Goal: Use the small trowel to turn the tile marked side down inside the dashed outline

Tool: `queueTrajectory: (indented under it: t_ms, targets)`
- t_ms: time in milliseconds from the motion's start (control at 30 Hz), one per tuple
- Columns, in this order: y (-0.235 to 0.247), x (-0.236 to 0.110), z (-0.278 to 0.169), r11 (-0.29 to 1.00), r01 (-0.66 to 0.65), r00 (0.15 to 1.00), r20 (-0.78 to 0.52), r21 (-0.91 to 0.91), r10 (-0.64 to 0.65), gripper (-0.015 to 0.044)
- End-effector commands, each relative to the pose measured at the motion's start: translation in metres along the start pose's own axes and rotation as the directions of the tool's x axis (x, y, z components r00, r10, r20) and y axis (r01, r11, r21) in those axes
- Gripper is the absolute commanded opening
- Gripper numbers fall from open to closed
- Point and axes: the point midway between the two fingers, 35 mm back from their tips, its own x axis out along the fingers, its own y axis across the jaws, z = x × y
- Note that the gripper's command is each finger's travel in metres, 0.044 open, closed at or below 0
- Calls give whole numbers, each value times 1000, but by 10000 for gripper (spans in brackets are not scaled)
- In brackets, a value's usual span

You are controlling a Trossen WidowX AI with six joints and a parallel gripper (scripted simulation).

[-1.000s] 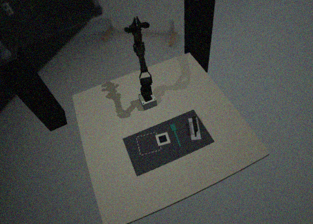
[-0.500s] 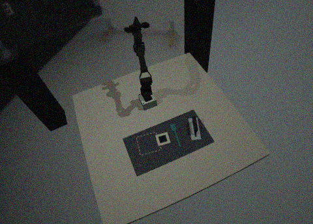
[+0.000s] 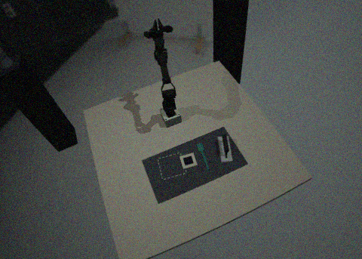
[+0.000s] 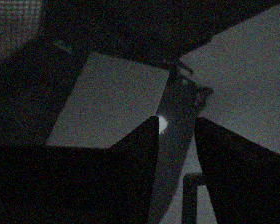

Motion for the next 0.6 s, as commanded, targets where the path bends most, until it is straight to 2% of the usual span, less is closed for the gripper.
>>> queueTrajectory:
  t_ms: [0, 333, 467, 567]
  targets:
    - [0, 0, 0, 1000, 0, 1000, 0, 0, 0, 100]
    - [0, 0, 0, 1000, 0, 1000, 0, 0, 0, 100]
    - [0, 0, 0, 1000, 0, 1000, 0, 0, 0, 0]
    - [0, 0, 0, 1000, 0, 1000, 0, 0, 0, 0]
